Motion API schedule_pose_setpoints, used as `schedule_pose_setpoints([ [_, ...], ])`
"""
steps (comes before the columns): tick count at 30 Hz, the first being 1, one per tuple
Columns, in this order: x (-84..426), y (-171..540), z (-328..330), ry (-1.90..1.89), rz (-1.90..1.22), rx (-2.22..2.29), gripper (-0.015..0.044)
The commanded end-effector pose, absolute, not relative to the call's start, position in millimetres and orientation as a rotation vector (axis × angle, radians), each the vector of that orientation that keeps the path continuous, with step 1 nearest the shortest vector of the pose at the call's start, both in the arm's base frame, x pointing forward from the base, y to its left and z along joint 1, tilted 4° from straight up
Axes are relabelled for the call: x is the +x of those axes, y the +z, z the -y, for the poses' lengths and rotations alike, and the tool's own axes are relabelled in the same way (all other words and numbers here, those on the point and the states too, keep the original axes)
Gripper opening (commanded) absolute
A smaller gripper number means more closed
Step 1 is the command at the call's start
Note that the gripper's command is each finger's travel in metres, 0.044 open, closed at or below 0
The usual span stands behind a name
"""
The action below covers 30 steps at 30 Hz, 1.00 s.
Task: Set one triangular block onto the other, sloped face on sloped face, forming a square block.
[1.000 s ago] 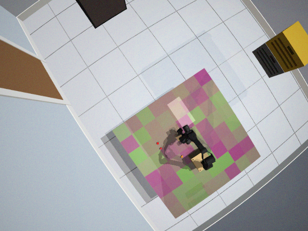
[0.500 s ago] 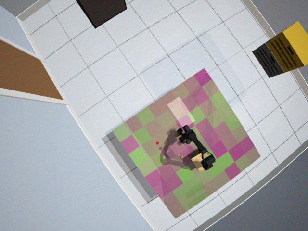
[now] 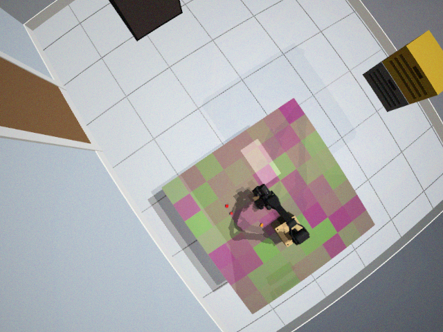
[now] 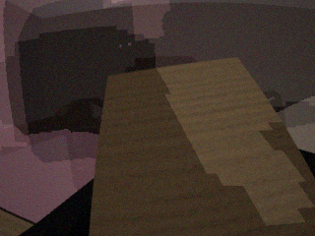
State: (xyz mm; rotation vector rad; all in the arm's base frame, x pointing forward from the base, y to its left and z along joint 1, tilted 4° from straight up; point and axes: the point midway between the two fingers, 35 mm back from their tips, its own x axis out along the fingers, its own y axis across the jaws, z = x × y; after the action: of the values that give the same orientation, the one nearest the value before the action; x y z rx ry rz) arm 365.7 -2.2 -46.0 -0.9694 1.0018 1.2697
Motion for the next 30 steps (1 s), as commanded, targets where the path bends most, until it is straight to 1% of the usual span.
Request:
schedule_pose_setpoints([
  [1,365.8,-40.0,-4.4,1.224,-1.084,-1.049,0.0000],
  [30,368.1,-22.1,-56.9,0.833,-1.638,-1.559,0.0000],
])
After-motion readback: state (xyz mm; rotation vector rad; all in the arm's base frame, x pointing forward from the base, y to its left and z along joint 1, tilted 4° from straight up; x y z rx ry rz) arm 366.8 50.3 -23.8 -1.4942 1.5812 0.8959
